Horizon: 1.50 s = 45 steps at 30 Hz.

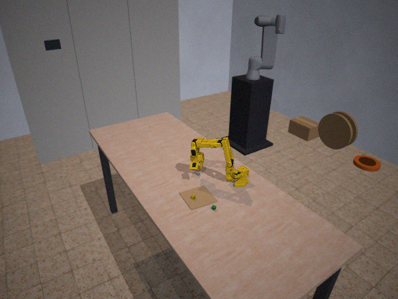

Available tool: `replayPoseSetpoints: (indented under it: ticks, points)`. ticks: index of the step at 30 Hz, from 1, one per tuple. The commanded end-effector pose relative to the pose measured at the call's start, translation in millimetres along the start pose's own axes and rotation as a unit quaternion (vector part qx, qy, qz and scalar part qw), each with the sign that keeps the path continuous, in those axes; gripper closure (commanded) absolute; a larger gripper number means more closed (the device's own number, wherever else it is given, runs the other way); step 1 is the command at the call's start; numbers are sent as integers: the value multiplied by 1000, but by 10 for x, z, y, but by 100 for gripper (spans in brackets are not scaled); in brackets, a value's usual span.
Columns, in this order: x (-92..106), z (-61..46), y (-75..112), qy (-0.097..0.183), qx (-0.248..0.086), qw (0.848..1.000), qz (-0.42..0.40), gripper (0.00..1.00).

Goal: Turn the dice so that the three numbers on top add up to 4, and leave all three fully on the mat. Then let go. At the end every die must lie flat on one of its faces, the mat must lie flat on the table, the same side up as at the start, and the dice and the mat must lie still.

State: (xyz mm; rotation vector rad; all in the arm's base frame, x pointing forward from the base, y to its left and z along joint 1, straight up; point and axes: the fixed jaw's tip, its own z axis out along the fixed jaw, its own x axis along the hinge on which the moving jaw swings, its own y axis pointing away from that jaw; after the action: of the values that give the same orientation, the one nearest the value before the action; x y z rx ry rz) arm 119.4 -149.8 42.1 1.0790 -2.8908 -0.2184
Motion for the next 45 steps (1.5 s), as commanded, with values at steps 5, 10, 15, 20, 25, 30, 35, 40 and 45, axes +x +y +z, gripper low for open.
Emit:
replayPoseSetpoints:
  ticks: [5,10,15,20,25,30,35,40,45]
  points:
    - [-7,-130,-56,1,34,999,-8,100]
    - [-124,-128,-70,4,34,999,-37,100]
    - [-367,-119,-79,11,34,995,-96,100]
    - [-566,-108,-64,17,33,989,-144,100]
    - [-937,-79,19,27,32,971,-234,100]
    - [-1285,-38,167,37,31,946,-319,100]
    - [-1453,-13,268,42,30,931,-362,100]
    - [-1639,21,407,48,29,910,-411,100]
    - [-1715,36,474,50,29,900,-432,100]
